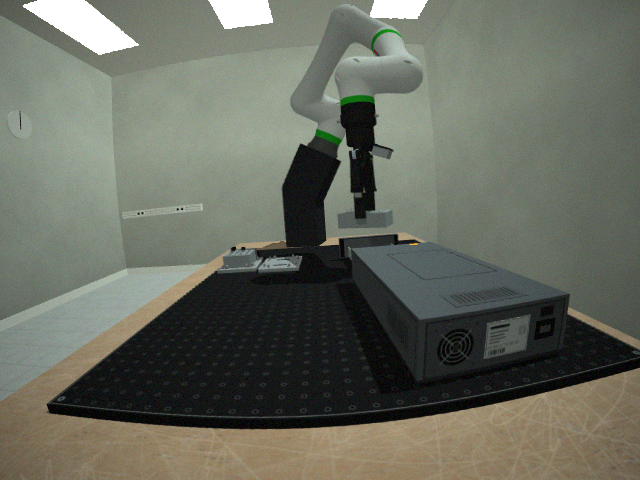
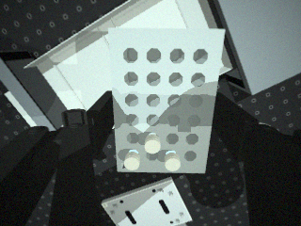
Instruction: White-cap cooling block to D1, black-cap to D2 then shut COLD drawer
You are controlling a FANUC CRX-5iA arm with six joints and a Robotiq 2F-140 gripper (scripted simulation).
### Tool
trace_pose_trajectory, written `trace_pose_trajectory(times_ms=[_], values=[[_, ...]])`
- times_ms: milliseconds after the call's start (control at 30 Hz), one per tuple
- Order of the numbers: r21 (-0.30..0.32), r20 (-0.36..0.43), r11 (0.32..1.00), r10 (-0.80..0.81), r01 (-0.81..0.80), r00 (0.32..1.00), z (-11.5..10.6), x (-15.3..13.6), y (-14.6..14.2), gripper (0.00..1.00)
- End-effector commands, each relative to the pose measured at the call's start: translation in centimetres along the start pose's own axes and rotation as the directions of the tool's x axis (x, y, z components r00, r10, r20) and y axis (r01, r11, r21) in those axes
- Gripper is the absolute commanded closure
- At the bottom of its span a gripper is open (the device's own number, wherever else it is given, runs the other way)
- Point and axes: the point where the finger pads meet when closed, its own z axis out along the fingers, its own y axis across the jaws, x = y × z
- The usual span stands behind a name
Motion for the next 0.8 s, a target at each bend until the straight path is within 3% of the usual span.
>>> trace_pose_trajectory(times_ms=[0, 300, 700, 767], values=[[-0.005, 0.003, 0.991, 0.137, -0.137, 0.991, -0.1, -1.3, 0.0, 0.90], [-0.005, 0.003, 0.948, 0.318, -0.318, 0.948, -0.1, -3.2, -0.1, 0.90], [-0.006, 0.001, 0.800, 0.600, -0.600, 0.800, -0.1, -6.4, -0.3, 0.90], [-0.006, 0.001, 0.800, 0.600, -0.600, 0.800, -0.1, -6.4, -0.3, 0.90]])
